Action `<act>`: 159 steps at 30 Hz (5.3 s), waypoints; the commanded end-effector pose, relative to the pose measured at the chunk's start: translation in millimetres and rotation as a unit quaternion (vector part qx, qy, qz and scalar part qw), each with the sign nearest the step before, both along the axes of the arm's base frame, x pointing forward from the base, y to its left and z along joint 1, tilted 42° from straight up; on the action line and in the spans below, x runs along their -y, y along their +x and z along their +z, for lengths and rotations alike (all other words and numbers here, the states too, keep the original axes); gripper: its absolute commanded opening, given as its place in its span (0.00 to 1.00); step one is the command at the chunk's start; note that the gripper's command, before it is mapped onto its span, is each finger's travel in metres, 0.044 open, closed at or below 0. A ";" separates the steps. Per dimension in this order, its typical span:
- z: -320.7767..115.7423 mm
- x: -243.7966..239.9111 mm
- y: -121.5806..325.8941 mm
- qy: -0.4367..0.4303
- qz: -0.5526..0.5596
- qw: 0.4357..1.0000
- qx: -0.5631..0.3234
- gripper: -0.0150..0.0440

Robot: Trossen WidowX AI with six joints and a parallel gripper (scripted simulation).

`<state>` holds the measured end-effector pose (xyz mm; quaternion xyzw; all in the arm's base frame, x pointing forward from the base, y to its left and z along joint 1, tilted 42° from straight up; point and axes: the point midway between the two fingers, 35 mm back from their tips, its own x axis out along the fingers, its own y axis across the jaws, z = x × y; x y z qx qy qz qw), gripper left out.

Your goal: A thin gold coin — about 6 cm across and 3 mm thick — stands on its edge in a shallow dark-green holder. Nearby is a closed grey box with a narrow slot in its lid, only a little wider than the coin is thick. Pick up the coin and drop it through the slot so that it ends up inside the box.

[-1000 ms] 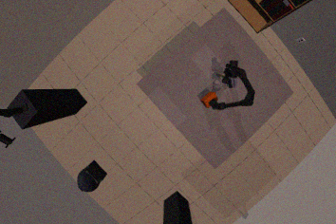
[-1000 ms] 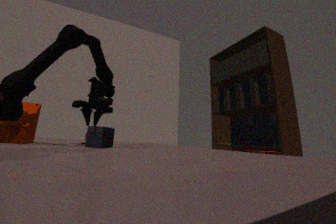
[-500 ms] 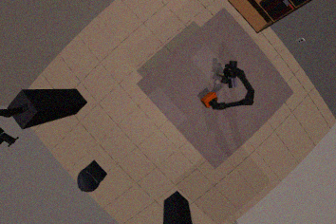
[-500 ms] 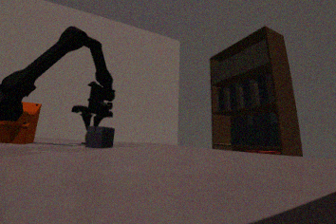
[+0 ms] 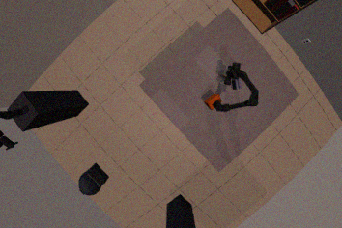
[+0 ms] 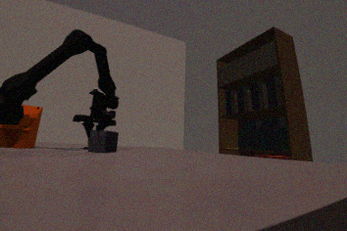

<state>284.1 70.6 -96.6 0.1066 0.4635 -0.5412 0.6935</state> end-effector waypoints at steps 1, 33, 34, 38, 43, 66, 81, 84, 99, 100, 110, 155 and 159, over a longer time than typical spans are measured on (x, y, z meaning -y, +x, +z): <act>-6.1 8.3 -2.0 -0.004 0.000 1.000 -0.003 0.53; -15.5 17.9 -3.4 -0.005 0.000 1.000 -0.003 0.25; -13.9 16.2 -3.0 -0.005 0.000 1.000 -0.003 0.25; -7.2 9.2 -1.6 -0.004 0.000 1.000 -0.003 0.25; 1.5 0.4 -0.3 -0.003 0.001 1.000 -0.003 0.25; 45.8 -37.9 -0.9 -0.003 0.000 1.000 -0.003 0.25; 52.3 -44.7 -1.3 -0.006 -0.109 0.990 0.090 0.25; 52.0 -45.2 -1.1 -0.007 -0.146 0.982 0.123 0.25; 50.5 -47.6 0.1 -0.011 -0.329 0.902 0.281 0.25; 50.4 -47.7 0.2 -0.011 -0.340 0.894 0.291 0.25; 49.8 -48.8 0.8 -0.013 -0.412 0.840 0.354 0.25; 118.5 28.2 30.5 -0.011 -0.412 0.840 0.354 0.25; 125.1 36.3 31.6 -0.012 -0.411 0.840 0.354 0.25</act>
